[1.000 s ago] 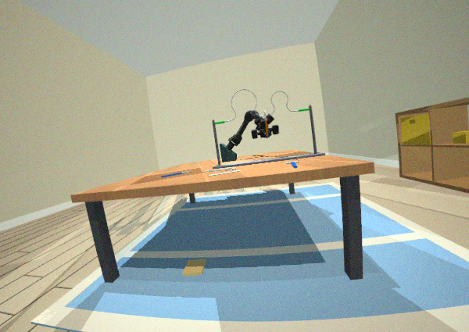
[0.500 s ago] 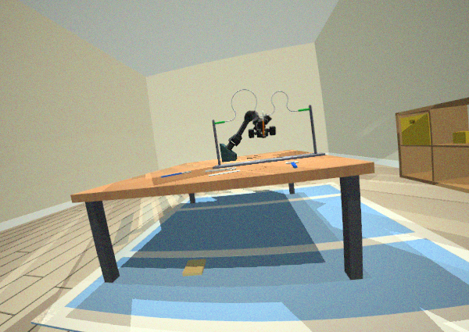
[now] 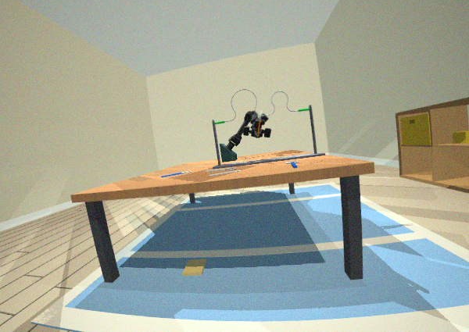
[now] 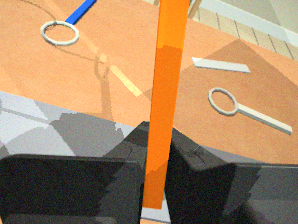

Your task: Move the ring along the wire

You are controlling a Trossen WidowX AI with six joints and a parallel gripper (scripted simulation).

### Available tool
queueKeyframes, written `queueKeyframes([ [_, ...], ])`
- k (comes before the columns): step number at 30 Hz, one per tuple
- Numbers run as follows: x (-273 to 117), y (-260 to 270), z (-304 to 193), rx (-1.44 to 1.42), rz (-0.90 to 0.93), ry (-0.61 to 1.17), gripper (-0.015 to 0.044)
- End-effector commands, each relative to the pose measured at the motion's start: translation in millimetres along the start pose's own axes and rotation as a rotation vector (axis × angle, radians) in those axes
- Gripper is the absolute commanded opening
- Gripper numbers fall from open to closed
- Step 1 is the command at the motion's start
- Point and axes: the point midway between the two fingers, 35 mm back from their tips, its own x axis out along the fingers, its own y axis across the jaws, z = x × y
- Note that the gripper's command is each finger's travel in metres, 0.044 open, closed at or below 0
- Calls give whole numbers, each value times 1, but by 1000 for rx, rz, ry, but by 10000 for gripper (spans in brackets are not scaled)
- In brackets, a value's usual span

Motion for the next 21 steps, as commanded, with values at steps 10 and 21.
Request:
queueKeyframes([
  [10,-10,-46,6,-258,-142,30,-150],
  [21,-23,-82,22,-495,-276,60,-150],
])
